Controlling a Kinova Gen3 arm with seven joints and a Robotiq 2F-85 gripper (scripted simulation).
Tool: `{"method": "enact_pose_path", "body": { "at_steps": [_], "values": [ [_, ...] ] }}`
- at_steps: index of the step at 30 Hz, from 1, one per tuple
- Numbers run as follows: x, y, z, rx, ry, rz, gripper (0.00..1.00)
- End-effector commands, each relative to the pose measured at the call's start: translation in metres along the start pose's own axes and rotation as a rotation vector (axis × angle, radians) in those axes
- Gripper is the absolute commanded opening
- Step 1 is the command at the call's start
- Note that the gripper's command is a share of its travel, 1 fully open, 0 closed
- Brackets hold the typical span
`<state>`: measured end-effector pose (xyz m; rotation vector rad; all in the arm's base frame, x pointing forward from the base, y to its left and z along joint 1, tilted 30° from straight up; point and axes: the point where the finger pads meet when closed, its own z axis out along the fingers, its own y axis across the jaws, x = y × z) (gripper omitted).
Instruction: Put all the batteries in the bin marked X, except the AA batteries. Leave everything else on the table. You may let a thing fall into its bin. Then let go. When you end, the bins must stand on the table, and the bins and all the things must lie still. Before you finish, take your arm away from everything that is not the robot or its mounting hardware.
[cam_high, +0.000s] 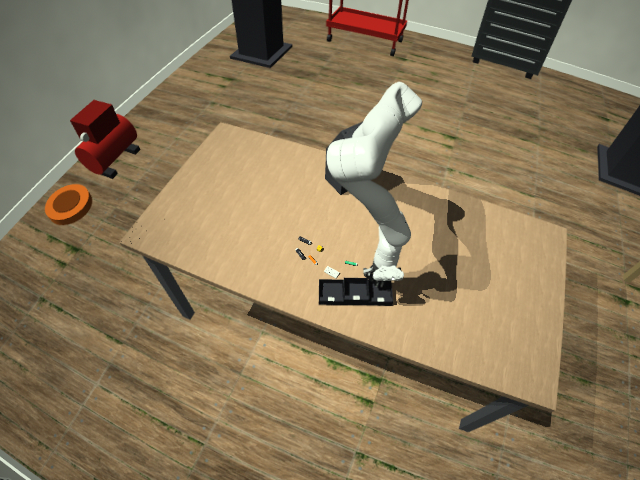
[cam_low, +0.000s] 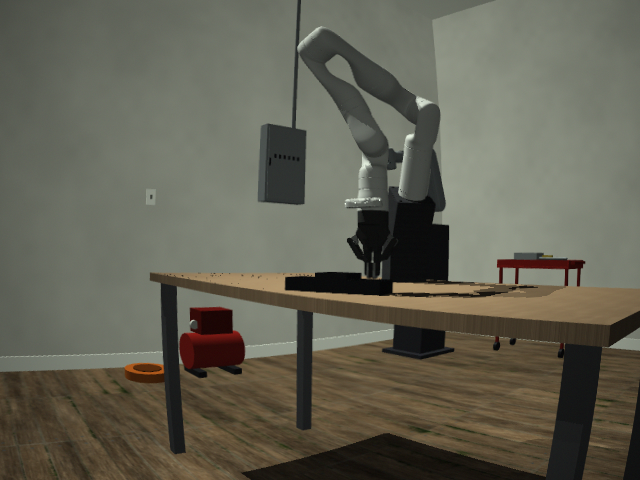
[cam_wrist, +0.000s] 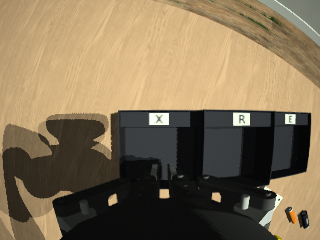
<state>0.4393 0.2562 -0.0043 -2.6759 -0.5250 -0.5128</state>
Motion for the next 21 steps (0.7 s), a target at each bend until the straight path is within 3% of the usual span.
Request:
{"method": "enact_pose_path", "body": {
  "at_steps": [1,8,15,21],
  "values": [
    [0.0,0.0,-0.008,0.003,0.0,-0.005,0.09],
    [0.0,0.0,-0.017,0.003,0.0,-0.005,0.09],
    [-0.001,0.001,-0.043,0.001,0.0,-0.004,0.09],
    [0.001,0.001,-0.043,0.001,0.002,-0.003,0.09]
  ]
}}
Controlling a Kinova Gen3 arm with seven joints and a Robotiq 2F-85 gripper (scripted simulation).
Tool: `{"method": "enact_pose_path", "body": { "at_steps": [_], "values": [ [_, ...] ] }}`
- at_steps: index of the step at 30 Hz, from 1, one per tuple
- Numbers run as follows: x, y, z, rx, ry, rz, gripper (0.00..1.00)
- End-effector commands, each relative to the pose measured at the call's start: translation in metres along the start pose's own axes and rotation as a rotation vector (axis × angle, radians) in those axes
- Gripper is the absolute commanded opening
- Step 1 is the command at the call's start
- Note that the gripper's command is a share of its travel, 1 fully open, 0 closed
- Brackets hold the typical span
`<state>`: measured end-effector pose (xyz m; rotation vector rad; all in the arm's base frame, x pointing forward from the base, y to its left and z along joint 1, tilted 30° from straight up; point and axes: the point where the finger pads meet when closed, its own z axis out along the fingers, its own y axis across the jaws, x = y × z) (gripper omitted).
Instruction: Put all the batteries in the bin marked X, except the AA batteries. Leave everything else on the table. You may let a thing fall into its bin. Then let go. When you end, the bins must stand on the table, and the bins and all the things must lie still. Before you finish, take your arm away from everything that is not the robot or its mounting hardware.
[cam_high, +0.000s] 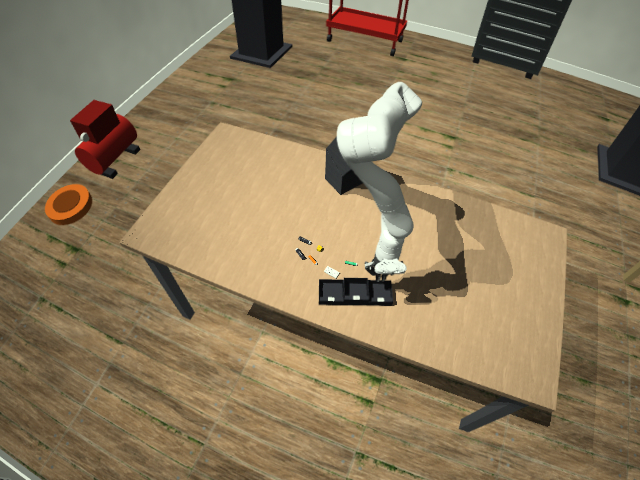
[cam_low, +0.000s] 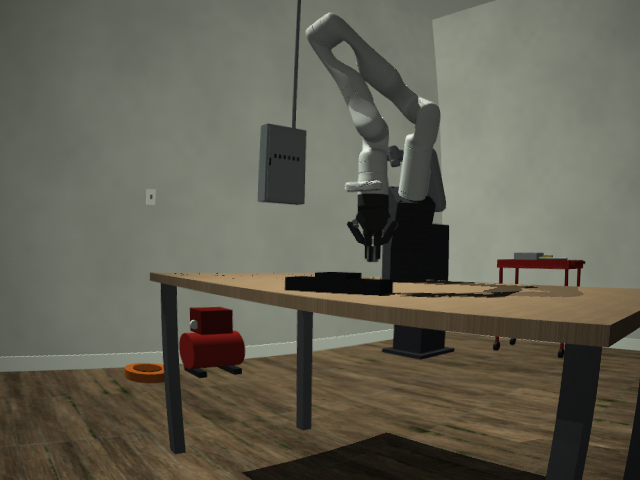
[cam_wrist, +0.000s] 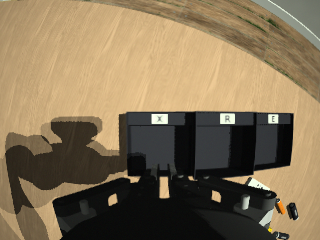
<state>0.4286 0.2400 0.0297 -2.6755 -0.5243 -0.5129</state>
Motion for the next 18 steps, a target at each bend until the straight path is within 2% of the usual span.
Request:
{"method": "enact_pose_path", "body": {
  "at_steps": [1,2,4,13,18],
  "values": [
    [0.001,0.001,-0.003,0.001,0.001,-0.004,0.09],
    [-0.001,0.002,-0.012,-0.001,-0.001,-0.003,0.09],
    [-0.001,0.002,-0.012,-0.001,-0.001,-0.003,0.09],
    [0.001,-0.002,-0.087,0.004,0.004,-0.006,0.09],
    [0.003,0.002,-0.128,-0.007,0.004,-0.005,0.09]
  ]
}}
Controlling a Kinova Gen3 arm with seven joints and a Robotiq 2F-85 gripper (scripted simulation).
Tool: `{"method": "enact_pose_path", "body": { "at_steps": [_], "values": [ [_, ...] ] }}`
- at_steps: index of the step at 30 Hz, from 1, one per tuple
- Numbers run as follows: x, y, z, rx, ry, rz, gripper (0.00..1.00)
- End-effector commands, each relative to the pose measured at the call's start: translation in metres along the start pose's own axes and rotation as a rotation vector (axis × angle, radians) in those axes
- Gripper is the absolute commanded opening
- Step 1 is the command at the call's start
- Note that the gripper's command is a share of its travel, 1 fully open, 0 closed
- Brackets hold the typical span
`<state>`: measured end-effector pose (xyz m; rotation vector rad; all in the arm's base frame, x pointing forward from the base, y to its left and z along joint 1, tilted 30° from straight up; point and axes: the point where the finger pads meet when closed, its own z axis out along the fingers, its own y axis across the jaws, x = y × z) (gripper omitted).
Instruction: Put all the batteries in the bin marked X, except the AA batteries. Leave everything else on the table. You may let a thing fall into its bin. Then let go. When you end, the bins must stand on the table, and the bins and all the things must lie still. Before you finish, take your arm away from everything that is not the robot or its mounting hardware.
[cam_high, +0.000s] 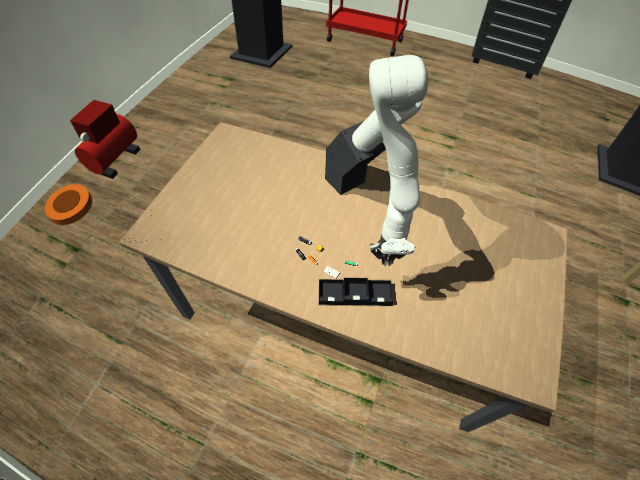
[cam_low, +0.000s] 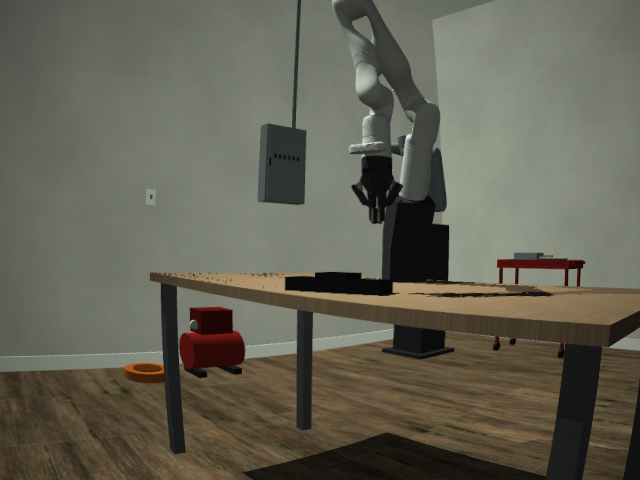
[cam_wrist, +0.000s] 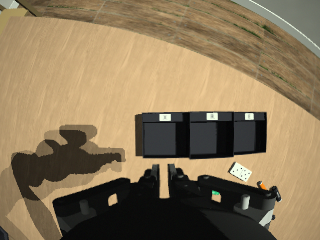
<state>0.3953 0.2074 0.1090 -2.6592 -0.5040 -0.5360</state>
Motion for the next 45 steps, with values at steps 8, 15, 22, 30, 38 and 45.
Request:
{"method": "enact_pose_path", "body": {
  "at_steps": [8,15,22,30,38,45],
  "values": [
    [0.008,0.009,-0.036,-0.013,-0.021,-0.013,0.09],
    [0.008,0.009,-0.036,-0.013,-0.022,-0.013,0.09],
    [0.008,0.01,-0.035,-0.014,-0.022,-0.012,0.09],
    [-0.011,0.04,-0.018,-0.012,-0.017,0.236,0.24],
    [-0.033,0.08,0.003,-0.013,-0.016,0.537,0.24],
    [-0.057,0.127,0.028,-0.018,-0.013,0.886,0.24]
  ]
}}
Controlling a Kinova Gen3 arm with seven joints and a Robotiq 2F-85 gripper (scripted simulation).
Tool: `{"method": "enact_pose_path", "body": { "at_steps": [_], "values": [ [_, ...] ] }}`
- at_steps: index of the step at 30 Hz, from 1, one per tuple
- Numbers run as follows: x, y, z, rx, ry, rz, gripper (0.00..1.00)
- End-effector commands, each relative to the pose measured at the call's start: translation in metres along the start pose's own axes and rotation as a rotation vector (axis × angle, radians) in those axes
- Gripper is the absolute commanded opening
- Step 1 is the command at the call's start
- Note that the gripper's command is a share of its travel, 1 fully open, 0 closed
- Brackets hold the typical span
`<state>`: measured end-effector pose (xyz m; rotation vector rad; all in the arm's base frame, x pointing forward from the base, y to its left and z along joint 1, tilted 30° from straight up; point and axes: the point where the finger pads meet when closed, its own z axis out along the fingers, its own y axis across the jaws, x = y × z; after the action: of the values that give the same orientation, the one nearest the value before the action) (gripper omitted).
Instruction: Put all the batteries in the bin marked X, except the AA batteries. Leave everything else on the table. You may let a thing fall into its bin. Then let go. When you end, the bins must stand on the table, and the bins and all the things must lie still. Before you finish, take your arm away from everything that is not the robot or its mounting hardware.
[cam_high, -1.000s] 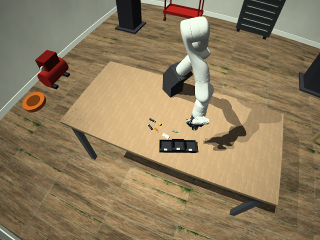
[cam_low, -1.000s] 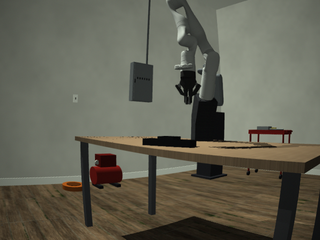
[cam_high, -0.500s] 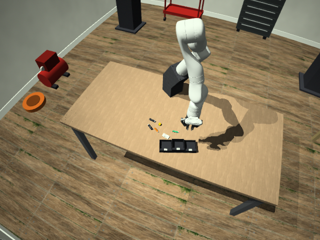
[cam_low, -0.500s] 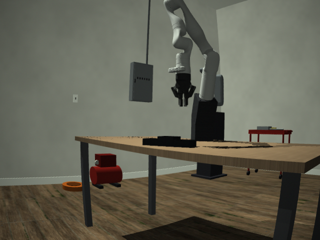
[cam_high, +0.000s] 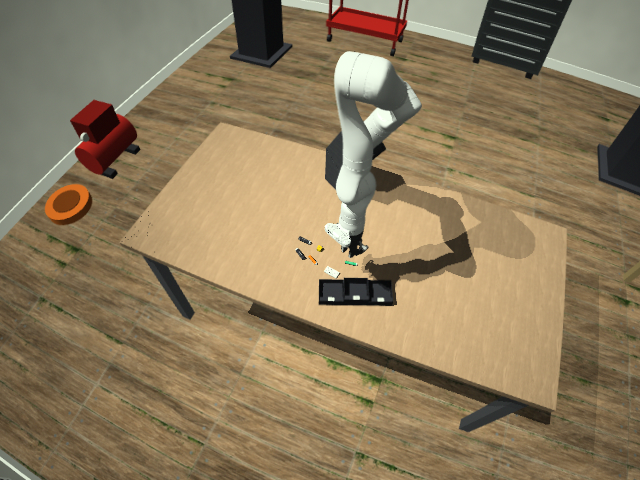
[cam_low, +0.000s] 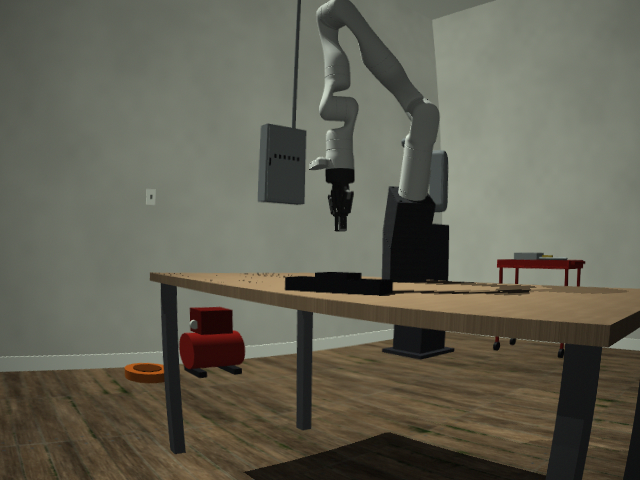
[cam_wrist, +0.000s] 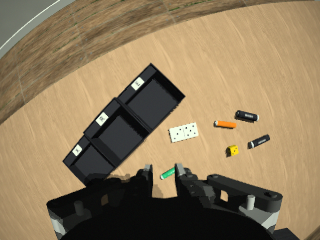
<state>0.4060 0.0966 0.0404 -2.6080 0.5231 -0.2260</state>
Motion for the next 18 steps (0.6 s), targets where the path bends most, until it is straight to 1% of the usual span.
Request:
{"method": "enact_pose_path", "body": {
  "at_steps": [1,7,9,10,12,13,18],
  "values": [
    [0.002,0.016,0.018,0.019,0.03,0.153,0.24],
    [0.014,0.06,0.042,0.02,0.021,0.432,0.24],
    [0.014,0.06,0.042,0.02,0.021,0.432,0.24],
    [0.016,0.067,0.046,0.025,0.026,0.523,0.24],
    [0.021,0.081,0.054,0.026,0.024,0.614,0.24],
    [0.027,0.087,0.058,0.029,0.029,0.66,0.24],
    [0.039,0.125,0.076,0.031,0.03,0.873,0.24]
  ]
}}
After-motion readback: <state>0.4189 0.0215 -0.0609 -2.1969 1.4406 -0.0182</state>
